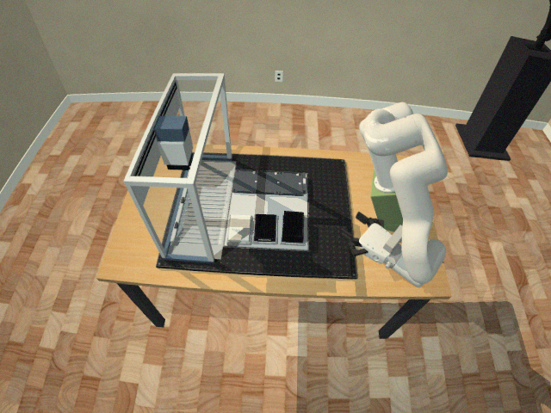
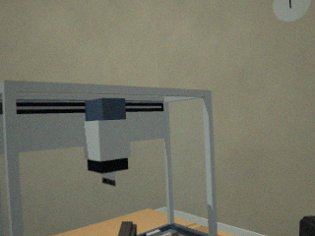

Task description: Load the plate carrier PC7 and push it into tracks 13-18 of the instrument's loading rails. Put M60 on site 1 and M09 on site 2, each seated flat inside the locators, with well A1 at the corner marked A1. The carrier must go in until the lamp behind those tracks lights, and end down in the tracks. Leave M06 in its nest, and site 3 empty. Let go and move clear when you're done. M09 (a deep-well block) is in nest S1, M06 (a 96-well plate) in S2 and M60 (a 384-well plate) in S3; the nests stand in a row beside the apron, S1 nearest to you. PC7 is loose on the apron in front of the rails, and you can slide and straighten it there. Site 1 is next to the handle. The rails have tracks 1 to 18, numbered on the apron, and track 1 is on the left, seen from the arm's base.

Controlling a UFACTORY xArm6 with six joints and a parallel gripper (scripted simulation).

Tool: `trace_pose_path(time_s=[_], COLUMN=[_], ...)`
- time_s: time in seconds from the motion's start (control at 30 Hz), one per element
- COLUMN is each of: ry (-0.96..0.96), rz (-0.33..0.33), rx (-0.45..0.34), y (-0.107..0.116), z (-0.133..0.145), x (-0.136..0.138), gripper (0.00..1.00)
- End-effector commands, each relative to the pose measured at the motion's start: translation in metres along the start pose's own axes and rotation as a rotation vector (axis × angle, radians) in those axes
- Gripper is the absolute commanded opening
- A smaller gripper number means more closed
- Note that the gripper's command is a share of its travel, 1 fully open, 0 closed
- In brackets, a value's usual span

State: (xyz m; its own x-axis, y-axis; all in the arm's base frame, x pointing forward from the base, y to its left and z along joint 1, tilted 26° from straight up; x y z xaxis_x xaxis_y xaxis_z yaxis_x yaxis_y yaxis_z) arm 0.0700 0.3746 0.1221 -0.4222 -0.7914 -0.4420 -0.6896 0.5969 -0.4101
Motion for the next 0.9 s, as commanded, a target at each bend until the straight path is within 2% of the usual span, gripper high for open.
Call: trace_pose_path(time_s=[0.0, 0.53, 0.87], ry=[-0.002, -0.002, 0.288], rz=[0.001, 0.001, 0.106], rx=[-0.002, -0.002, -0.125], y=[0.000, 0.000, -0.036], z=[-0.001, -0.001, 0.022], x=[-0.001, -0.001, -0.010], gripper=[1.00, 1.00, 1.00])
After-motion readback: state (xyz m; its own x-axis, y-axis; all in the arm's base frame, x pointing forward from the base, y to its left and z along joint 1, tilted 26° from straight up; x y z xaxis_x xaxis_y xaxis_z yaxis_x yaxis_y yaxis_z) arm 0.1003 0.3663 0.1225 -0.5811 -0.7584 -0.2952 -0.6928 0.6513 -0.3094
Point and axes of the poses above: the point where the finger pads meet when closed, its own y axis back along the fingers, its own x axis across the jaws, z = x × y, the point moved 10 cm from there along y, back along the fingers, and after that the axes turned 14 degrees about -y, right-handed, at the moved point
